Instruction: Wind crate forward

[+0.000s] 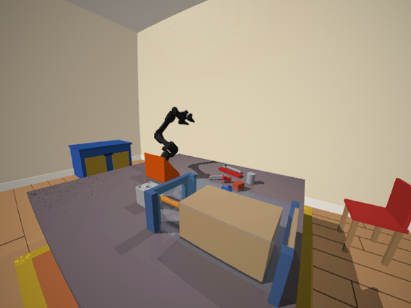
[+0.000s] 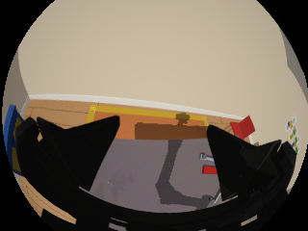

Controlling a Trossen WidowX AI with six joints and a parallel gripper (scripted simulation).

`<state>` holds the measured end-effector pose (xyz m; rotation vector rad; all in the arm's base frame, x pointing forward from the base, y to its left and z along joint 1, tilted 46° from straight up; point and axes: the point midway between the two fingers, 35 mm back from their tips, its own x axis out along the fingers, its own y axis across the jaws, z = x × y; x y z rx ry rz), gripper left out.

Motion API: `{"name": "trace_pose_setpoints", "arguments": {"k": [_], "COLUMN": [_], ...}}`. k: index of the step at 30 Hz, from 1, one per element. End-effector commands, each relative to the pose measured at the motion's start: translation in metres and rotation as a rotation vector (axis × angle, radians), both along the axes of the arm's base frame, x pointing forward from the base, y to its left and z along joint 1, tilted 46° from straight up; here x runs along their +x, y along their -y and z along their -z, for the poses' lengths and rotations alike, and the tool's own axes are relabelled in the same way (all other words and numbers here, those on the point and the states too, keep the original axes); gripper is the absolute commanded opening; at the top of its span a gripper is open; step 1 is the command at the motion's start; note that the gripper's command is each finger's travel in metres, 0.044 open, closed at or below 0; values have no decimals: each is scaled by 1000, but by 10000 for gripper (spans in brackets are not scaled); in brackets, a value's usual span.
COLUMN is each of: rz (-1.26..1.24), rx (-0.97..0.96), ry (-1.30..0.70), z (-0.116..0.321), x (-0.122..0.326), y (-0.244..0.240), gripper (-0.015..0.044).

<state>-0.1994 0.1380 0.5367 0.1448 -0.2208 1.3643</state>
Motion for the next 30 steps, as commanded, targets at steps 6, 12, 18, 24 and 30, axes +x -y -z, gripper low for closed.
{"name": "trace_pose_setpoints", "arguments": {"k": [6, 12, 18, 24, 30], "rz": [44, 72, 136, 181, 171], "rx": [-8, -67, -153, -262, -403], "ry": [-194, -335, -464, -540, -613], "z": [-26, -9, 35, 88, 153], "x": [146, 246, 339, 402, 446], "y": [6, -4, -19, -32, -51], "gripper": [440, 440, 440, 440, 440]}}
